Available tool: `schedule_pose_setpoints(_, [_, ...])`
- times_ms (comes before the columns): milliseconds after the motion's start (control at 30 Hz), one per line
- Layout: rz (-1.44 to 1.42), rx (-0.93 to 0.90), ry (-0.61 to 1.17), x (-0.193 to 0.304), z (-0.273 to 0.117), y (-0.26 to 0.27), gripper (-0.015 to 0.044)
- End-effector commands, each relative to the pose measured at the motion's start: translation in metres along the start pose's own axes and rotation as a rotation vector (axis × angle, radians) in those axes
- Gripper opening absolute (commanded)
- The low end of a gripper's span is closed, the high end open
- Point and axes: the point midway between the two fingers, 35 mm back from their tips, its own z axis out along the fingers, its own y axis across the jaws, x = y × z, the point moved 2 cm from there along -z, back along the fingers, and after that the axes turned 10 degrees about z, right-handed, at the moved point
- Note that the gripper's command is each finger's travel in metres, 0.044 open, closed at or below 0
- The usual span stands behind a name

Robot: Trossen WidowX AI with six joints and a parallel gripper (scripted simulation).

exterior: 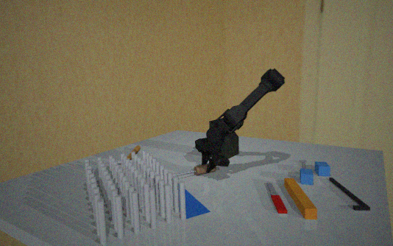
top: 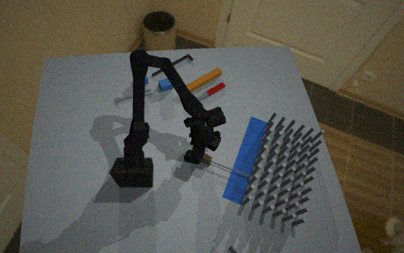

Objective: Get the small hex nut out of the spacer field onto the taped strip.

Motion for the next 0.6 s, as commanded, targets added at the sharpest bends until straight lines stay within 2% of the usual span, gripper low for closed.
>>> schedule_pose_setpoints(0, [0.005, 0.004, -0.001, 0.0035, -0.0011, -0.0023, 0.0])
schedule_pose_setpoints(567, [0.003, 0.004, -0.001, 0.0032, -0.0076, -0.0028, 0.0])
